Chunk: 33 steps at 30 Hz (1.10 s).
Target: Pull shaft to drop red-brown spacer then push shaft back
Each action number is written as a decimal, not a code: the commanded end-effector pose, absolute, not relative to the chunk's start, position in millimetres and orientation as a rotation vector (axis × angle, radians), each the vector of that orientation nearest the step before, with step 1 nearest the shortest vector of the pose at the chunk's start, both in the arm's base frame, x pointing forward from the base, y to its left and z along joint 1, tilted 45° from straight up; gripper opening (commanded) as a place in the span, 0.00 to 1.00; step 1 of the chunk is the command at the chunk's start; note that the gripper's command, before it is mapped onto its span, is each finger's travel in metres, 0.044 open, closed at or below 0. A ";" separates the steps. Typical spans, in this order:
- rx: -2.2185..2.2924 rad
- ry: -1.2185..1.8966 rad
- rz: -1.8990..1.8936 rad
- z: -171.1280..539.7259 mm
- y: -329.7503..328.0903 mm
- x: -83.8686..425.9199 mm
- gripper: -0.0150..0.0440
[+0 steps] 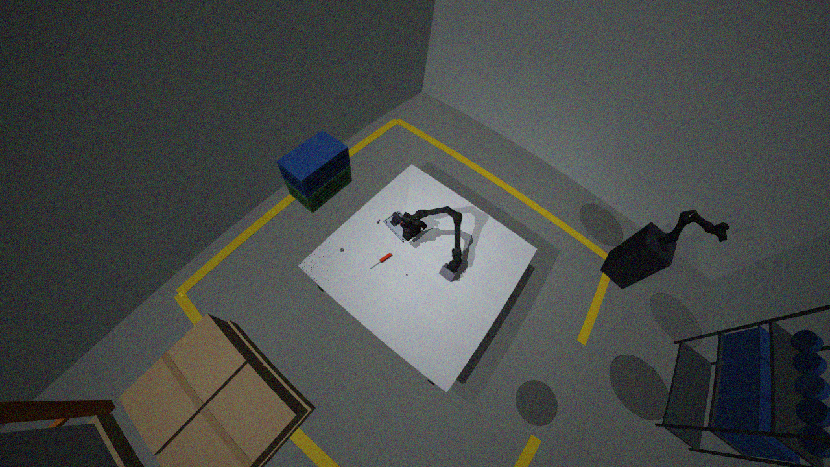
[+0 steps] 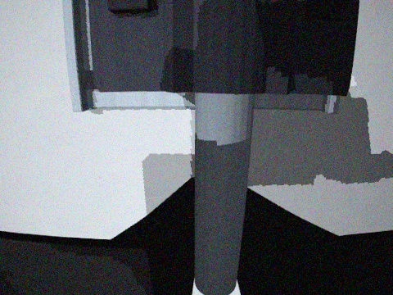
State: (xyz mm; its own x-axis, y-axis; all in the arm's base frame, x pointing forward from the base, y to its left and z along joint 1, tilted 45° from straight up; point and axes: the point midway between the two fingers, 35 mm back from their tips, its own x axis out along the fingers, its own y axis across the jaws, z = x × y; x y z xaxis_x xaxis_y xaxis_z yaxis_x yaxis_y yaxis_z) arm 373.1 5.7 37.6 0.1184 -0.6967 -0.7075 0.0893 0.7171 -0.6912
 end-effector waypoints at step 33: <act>-0.559 1.342 -0.619 36.9 6.1 367.9 0.25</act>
State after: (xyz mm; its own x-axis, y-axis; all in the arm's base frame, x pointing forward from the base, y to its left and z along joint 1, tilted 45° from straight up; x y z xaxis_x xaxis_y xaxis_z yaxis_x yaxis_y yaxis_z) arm 368.8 5.6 36.9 0.1181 -0.6967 -0.7076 0.0892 0.7171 -0.6912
